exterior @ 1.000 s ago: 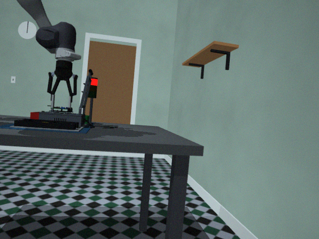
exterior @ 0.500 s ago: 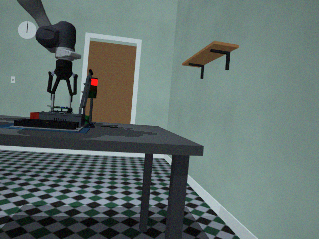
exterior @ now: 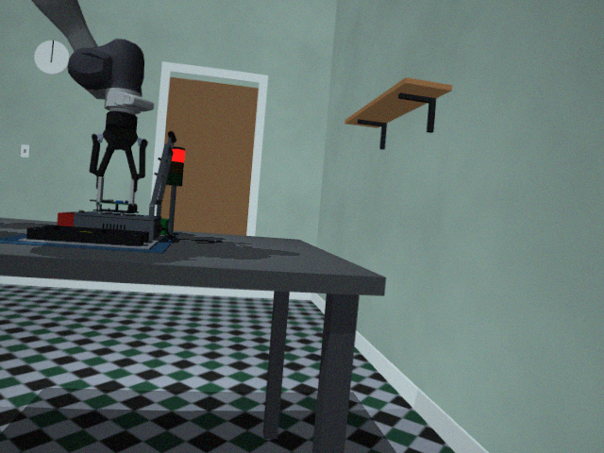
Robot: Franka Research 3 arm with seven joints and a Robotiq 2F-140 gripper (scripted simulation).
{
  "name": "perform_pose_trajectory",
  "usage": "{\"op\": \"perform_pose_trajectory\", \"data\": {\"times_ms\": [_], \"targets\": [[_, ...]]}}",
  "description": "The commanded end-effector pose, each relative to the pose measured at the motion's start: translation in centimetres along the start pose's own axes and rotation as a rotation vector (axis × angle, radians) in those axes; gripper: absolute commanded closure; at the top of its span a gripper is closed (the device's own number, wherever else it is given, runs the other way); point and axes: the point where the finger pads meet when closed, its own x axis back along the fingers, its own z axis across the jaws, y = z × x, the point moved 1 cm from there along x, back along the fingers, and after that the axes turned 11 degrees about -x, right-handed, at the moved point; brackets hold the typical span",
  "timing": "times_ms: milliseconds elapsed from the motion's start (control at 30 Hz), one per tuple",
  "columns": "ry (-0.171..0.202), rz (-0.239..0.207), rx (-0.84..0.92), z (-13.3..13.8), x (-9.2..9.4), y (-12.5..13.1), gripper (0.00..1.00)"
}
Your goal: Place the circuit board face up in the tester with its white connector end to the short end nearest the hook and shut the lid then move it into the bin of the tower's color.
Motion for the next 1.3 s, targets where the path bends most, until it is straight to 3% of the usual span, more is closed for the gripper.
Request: {"op": "perform_pose_trajectory", "data": {"times_ms": [0,900,1267], "targets": [[0.003,0.001,-0.003,0.1,0.1,-0.1,0.54],[0.003,0.001,-0.003,0.1,0.9,-0.1,0.54],[0.003,0.001,-0.003,0.1,4.3,-0.1,0.54]]}}
